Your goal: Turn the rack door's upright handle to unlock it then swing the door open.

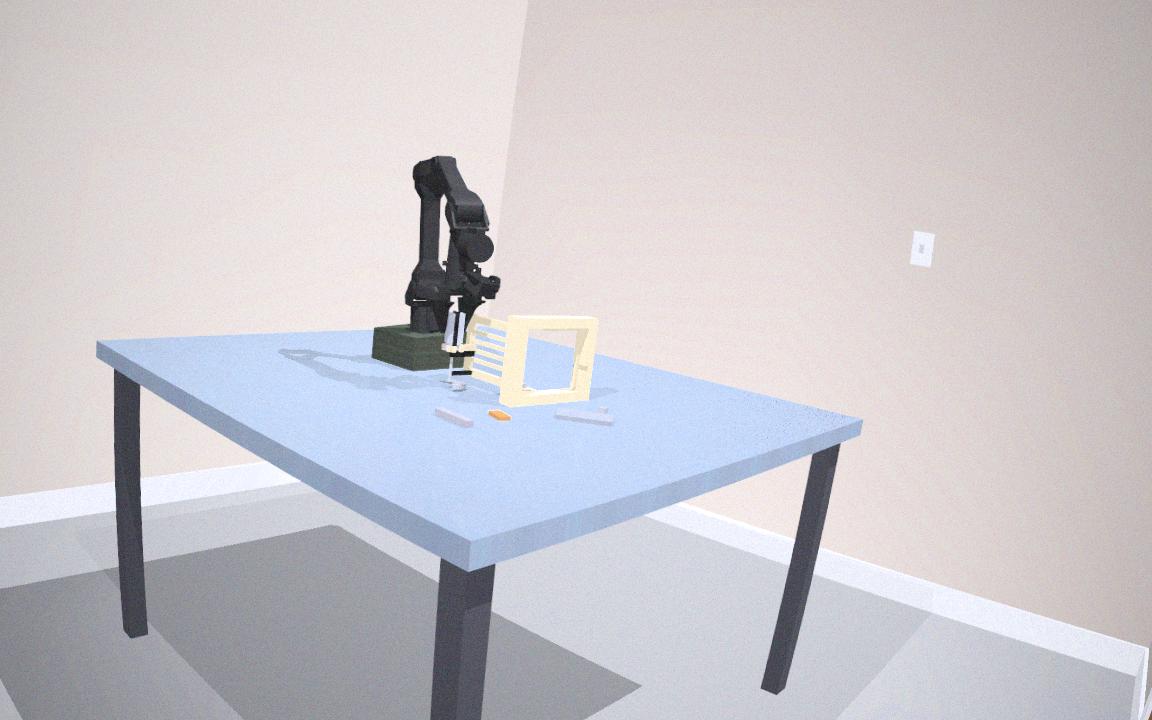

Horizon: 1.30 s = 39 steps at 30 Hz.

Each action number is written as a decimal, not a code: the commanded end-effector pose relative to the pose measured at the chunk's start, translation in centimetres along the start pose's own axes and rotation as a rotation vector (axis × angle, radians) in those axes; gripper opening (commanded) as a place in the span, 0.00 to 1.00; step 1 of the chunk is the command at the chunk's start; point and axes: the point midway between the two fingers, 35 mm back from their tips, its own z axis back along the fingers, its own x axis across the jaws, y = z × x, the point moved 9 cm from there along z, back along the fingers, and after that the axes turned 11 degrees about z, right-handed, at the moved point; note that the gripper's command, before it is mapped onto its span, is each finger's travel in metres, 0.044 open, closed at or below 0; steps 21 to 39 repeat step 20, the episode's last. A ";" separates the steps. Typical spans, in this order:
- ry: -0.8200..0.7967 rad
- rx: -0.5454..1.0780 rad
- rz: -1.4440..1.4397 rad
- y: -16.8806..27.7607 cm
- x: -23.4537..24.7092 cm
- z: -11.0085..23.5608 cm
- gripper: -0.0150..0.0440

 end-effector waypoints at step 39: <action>0.006 -0.011 0.001 -0.3 -0.2 3.6 0.74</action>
